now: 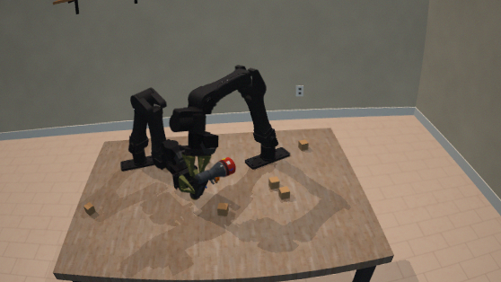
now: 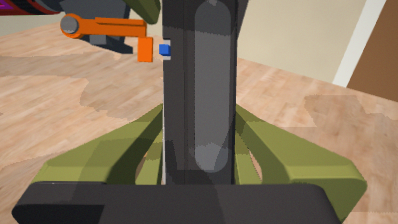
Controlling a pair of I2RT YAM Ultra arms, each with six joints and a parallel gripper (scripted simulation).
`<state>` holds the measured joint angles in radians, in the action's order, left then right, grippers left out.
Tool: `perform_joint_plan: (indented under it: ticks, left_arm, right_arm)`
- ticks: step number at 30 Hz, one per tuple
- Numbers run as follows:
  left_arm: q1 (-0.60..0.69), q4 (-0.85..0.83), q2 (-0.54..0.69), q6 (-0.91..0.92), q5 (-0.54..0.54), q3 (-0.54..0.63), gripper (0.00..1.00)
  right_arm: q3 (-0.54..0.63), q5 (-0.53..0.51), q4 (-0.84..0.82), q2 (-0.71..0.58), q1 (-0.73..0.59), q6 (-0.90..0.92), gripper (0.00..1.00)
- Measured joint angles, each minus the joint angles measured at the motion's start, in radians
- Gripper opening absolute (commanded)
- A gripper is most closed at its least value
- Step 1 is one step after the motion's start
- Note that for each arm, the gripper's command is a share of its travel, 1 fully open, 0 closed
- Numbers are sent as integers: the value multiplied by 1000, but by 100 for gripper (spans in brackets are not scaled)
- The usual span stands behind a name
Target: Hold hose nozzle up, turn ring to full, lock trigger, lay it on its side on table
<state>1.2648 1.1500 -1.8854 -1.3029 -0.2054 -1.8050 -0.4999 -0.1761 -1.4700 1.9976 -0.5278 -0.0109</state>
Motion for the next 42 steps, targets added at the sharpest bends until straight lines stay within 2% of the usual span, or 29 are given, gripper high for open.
perform_joint_plan:
  ticks: [42]
  left_arm:
    - [30, 219, 16, -30, -11, -203, 37]
  right_arm:
    - [0, 0, 0, 0, 0, 0, 36]
